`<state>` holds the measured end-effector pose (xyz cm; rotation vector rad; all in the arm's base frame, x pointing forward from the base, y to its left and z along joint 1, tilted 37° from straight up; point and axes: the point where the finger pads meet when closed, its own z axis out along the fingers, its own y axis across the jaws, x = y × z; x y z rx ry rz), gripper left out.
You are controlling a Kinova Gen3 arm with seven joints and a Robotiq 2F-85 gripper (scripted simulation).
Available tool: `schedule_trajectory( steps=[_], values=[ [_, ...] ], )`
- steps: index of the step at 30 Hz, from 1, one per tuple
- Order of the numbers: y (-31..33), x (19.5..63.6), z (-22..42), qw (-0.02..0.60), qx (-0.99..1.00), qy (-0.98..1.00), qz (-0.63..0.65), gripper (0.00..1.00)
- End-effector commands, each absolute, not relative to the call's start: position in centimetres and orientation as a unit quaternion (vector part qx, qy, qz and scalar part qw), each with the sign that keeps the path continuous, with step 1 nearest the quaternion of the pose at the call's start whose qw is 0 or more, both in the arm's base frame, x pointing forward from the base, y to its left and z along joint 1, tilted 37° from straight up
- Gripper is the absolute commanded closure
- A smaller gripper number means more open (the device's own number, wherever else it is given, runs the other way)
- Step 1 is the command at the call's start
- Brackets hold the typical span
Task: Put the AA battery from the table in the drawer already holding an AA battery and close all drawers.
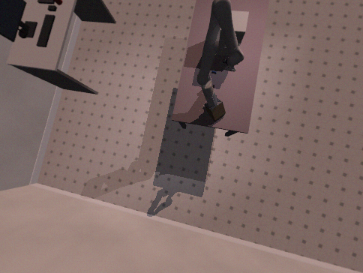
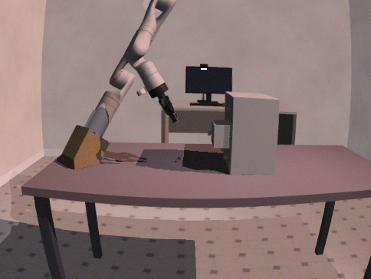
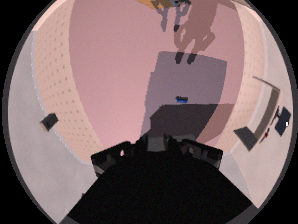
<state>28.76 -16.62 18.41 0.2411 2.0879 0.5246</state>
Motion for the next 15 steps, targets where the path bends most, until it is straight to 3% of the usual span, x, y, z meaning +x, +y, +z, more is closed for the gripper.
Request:
schedule_trajectory(
  steps=[1,15],
  values=[
    [-17.1,28.5,19.0,0.458,0.089,0.860,0.205,0.67],
    [-17.7,25.0,20.4,0.356,0.069,0.907,0.214,0.67]
  ],
)
